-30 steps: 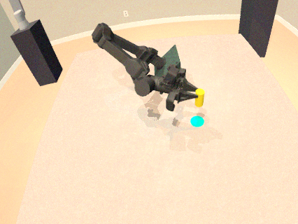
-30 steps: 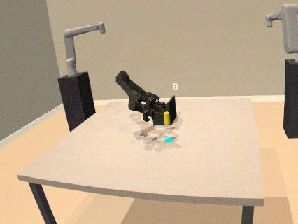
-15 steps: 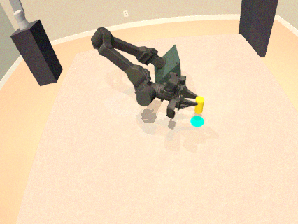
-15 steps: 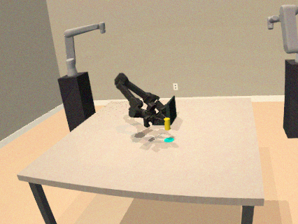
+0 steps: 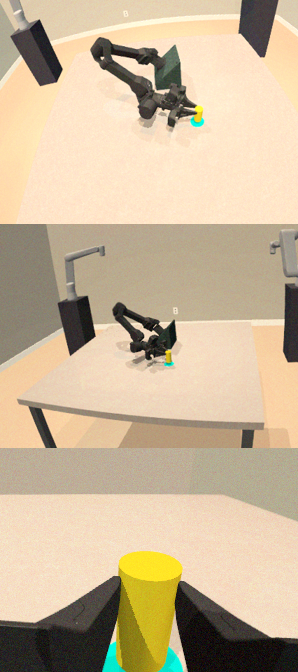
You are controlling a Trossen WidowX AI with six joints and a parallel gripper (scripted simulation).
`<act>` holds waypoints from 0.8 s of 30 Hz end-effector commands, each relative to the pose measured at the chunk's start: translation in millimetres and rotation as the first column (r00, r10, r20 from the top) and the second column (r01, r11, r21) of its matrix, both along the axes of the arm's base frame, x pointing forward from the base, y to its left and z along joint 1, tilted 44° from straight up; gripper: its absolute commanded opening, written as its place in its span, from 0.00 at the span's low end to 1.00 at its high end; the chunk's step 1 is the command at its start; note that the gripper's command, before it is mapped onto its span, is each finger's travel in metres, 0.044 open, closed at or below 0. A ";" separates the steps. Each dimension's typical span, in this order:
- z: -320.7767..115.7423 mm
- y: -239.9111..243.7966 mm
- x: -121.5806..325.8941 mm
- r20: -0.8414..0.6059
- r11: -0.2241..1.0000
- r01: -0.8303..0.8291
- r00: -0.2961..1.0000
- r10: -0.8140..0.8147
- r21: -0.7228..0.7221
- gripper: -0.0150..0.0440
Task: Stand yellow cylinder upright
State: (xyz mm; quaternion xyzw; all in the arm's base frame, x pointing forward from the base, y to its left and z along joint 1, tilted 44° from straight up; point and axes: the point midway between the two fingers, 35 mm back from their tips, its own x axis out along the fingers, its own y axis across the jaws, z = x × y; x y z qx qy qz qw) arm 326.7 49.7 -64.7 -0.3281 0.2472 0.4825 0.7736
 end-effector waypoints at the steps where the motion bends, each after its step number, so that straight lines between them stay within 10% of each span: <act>1: -8.0 -9.8 -0.1 -0.001 1.000 0.004 1.000 -0.004 -0.001 0.43; 12: -8.6 -10.6 -0.2 -0.001 1.000 0.004 1.000 -0.004 -0.002 0.43; 24: -8.6 -10.6 -0.2 -0.001 1.000 0.004 1.000 -0.004 -0.002 0.93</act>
